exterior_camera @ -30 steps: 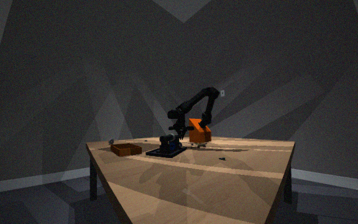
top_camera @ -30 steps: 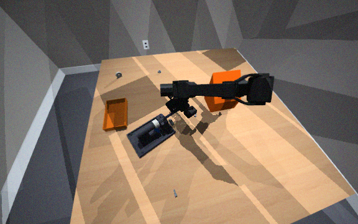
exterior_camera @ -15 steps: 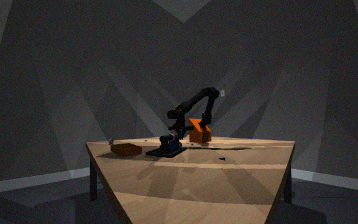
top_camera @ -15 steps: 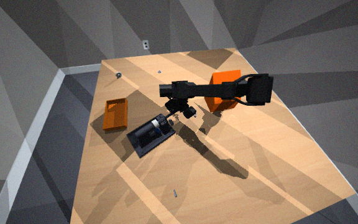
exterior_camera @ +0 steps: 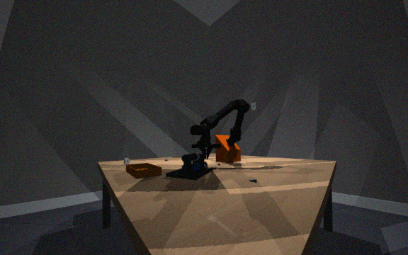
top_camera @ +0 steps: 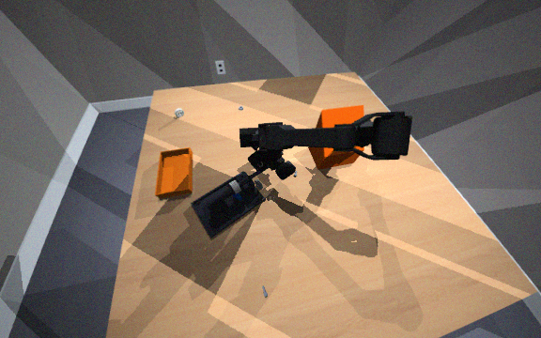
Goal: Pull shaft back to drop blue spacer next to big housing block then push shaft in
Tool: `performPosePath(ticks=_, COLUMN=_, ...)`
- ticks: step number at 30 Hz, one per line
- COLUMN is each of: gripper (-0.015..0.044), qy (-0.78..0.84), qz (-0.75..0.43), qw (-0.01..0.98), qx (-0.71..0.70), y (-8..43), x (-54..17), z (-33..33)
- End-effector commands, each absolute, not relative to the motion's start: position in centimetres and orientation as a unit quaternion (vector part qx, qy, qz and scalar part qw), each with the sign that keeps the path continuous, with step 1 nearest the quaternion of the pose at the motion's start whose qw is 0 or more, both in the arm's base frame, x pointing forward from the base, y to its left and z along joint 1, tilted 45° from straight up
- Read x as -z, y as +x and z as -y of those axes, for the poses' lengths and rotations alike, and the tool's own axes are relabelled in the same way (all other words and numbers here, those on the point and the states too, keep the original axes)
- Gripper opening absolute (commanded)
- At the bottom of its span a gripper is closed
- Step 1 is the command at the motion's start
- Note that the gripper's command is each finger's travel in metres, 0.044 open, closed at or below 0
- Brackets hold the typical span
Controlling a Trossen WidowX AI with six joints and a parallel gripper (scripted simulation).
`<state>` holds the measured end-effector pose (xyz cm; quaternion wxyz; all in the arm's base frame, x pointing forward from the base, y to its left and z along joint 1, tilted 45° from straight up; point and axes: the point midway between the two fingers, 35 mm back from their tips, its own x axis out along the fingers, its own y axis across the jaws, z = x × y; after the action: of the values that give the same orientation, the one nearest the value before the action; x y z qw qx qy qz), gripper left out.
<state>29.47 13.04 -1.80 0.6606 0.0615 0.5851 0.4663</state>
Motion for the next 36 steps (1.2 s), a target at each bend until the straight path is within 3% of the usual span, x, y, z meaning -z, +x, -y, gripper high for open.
performPosePath(ticks=1, gripper=0.0, qy=0.063, qz=-0.583, qw=0.662, qx=-0.467, y=29.81, x=1.6, z=-13.17)
performPosePath(ticks=36, gripper=0.0, qy=0.063, qz=-0.583, qw=0.662, qx=-0.467, y=30.71, x=1.24, z=-13.67)
